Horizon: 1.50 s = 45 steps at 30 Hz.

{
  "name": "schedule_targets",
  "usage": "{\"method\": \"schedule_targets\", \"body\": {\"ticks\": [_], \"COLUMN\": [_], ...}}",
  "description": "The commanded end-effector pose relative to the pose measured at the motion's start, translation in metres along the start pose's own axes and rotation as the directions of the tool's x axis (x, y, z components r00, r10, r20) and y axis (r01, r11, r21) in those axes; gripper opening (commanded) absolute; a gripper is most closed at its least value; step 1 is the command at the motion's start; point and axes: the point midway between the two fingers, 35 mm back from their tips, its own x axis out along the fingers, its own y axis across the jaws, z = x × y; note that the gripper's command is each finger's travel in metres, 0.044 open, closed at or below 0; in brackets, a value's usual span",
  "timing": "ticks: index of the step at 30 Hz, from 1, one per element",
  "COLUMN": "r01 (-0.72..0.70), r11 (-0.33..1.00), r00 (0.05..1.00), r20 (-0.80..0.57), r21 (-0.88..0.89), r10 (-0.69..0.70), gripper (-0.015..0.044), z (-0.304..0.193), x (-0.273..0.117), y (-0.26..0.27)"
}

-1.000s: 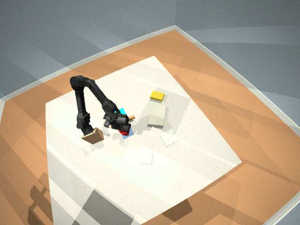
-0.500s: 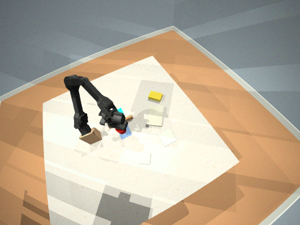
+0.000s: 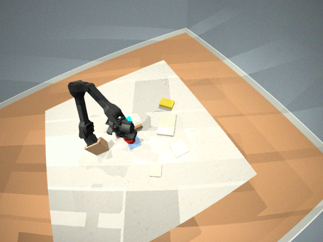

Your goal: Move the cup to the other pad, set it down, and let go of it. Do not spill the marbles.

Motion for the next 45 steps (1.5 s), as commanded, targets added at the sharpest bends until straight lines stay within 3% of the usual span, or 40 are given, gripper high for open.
{"method": "schedule_targets", "body": {"ticks": [1,45], "r01": [0.0,-0.003], "r11": [1.0,1.0], "r00": [1.0,1.0], "r20": [0.0,0.0], "r21": [0.001,-0.002], "r10": [0.0,0.003], "gripper": [0.0,0.0], "z": [0.0,0.068], "x": [0.0,-0.005], "y": [0.0,0.051]}}
